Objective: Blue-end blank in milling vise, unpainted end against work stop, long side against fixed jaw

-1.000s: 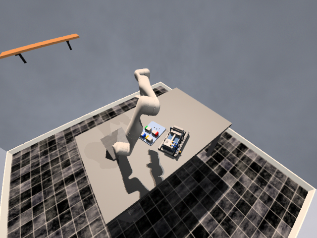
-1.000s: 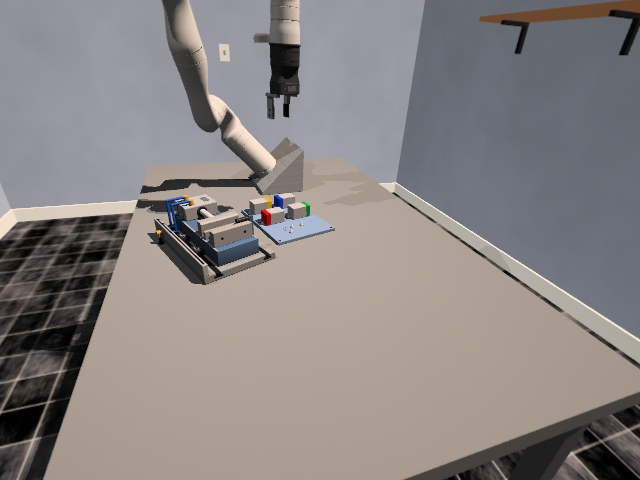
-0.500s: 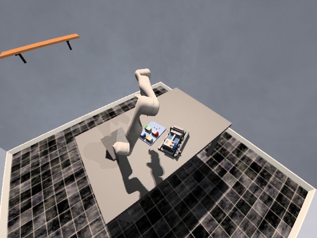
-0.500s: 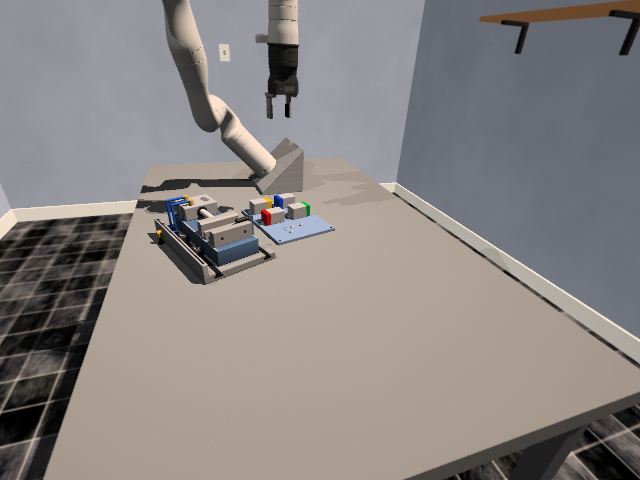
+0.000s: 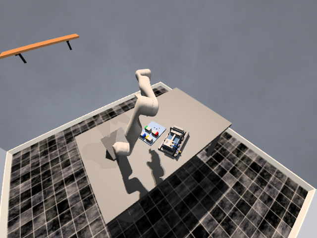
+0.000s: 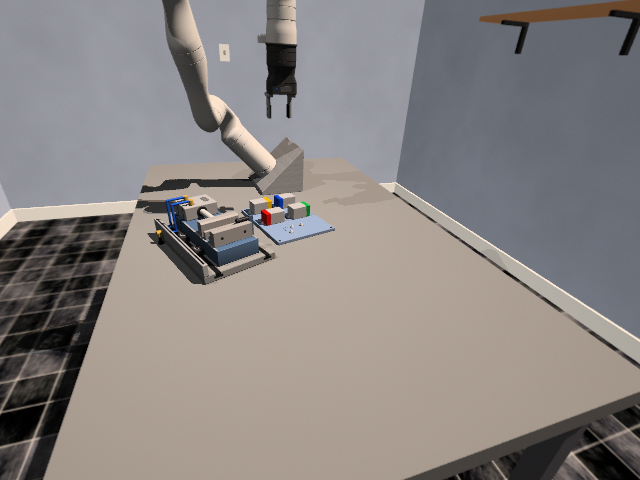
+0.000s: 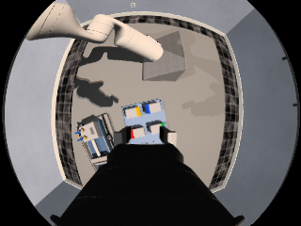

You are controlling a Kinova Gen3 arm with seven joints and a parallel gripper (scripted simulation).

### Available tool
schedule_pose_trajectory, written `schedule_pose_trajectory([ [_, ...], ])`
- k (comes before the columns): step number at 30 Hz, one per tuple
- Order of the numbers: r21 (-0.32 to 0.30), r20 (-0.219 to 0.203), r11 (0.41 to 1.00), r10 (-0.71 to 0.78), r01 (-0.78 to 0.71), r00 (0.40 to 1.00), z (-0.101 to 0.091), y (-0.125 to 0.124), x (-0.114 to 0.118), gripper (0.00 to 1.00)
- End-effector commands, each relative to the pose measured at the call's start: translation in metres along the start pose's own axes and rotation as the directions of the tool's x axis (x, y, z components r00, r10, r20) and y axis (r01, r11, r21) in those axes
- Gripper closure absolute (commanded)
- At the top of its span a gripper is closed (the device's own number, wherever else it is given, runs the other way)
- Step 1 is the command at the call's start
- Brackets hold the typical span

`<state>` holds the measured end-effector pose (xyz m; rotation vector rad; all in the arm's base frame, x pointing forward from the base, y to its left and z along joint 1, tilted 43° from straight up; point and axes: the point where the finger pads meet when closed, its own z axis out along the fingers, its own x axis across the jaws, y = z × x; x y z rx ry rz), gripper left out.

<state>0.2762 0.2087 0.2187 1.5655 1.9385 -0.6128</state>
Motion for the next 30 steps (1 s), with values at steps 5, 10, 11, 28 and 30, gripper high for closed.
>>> schedule_pose_trajectory([
  [5, -0.003, -0.001, 0.998, 0.056, -0.056, 0.998, -0.0010, -0.0001, 0.0001, 0.00],
  [10, -0.005, -0.002, 0.992, 0.125, -0.125, 0.992, -0.0013, -0.0002, 0.0002, 0.00],
  [11, -0.005, -0.002, 0.990, 0.139, -0.139, 0.990, -0.0014, -0.0003, 0.0003, 0.00],
  [28, -0.004, -0.003, 0.936, 0.351, -0.351, 0.937, -0.0010, -0.0001, 0.0001, 0.00],
  [30, -0.004, -0.003, 0.925, 0.379, -0.379, 0.925, -0.0010, -0.0001, 0.0001, 0.00],
])
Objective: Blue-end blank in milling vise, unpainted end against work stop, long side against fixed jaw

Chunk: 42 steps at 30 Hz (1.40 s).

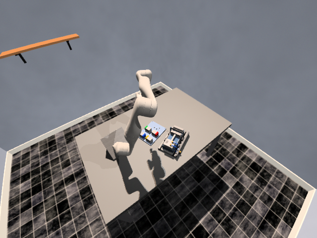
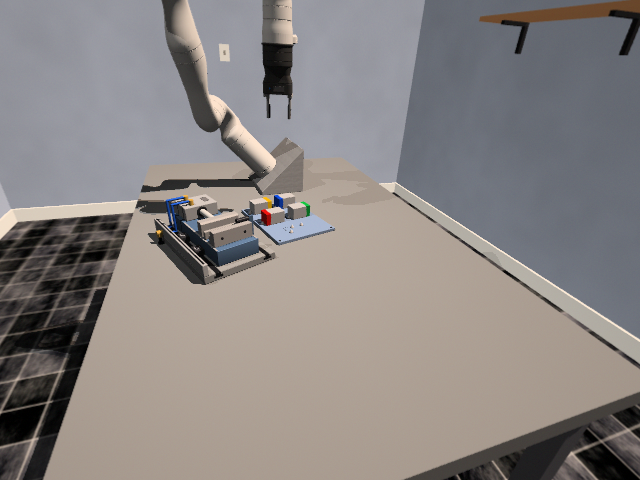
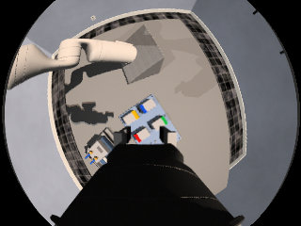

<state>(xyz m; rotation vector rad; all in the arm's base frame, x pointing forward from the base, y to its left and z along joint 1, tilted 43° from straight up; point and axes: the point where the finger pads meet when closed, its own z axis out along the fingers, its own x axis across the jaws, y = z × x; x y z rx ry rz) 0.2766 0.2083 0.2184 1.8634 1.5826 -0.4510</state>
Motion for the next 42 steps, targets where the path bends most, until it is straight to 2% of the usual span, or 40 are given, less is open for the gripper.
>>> schedule_pose_trajectory([
  [1, -0.003, -0.003, 1.000, 0.029, -0.029, 1.000, -0.0015, -0.0006, 0.0001, 0.00],
  [24, -0.001, -0.003, 0.949, 0.315, -0.315, 0.949, -0.0020, -0.0008, 0.0002, 0.00],
  [42, 0.001, 0.000, 0.844, 0.536, -0.536, 0.844, -0.0013, -0.0003, 0.0001, 0.00],
])
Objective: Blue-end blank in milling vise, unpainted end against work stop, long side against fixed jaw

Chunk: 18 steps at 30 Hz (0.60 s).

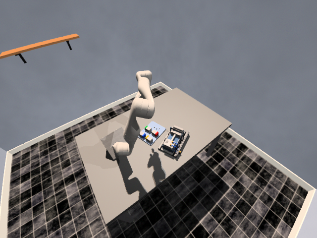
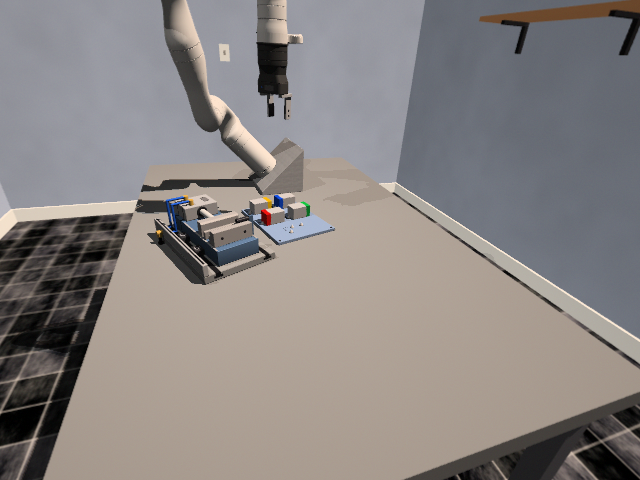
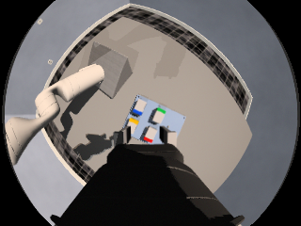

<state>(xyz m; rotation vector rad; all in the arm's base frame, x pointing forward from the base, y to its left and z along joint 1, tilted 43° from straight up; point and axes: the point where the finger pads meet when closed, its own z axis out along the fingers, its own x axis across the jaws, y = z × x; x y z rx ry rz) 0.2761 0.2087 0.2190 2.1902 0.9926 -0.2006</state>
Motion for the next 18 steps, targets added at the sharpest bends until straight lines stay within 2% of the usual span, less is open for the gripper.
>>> schedule_pose_trajectory([
  [1, 0.000, -0.002, 1.000, 0.025, -0.025, 1.000, -0.0006, -0.0002, 0.0002, 0.00],
  [18, 0.000, -0.003, 0.968, 0.249, -0.249, 0.968, -0.0007, -0.0002, 0.0002, 0.00],
])
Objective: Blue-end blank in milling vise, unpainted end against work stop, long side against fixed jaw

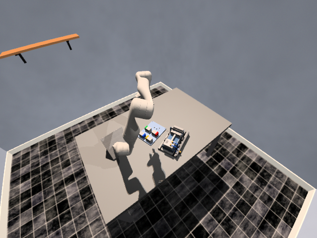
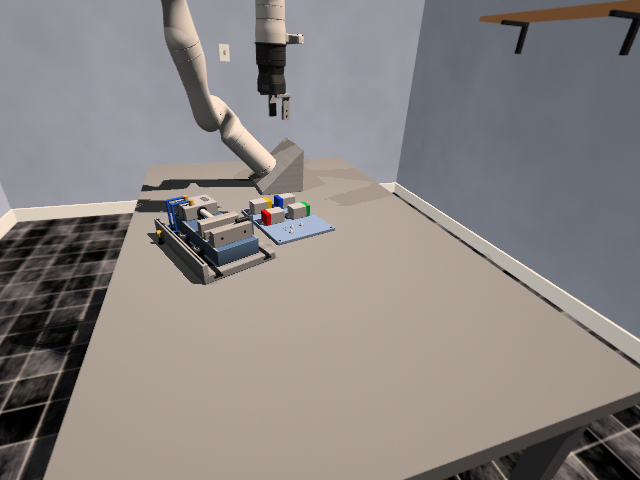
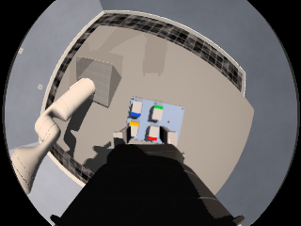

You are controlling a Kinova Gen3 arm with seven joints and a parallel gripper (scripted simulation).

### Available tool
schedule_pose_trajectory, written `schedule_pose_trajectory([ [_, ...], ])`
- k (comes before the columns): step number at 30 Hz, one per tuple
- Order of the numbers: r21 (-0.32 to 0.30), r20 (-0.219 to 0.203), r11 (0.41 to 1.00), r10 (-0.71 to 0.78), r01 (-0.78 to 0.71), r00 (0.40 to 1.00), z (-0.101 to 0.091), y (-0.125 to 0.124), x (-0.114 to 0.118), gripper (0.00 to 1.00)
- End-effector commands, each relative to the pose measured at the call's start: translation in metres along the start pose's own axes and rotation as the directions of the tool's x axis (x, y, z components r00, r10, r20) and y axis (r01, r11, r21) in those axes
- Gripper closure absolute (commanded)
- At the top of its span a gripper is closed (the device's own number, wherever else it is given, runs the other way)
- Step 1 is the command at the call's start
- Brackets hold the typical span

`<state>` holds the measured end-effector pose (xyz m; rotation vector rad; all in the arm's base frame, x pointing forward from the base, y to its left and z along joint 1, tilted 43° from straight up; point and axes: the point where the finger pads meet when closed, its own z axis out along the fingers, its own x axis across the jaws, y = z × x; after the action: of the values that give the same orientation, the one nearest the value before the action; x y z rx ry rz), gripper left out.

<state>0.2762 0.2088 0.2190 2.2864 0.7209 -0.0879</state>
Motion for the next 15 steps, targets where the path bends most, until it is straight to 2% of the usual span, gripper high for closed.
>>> schedule_pose_trajectory([
  [1, 0.000, -0.003, 1.000, 0.025, -0.025, 1.000, -0.0008, -0.0003, 0.0000, 0.00],
  [15, -0.001, -0.008, 0.982, 0.187, -0.187, 0.982, -0.0016, -0.0010, -0.0004, 0.00],
])
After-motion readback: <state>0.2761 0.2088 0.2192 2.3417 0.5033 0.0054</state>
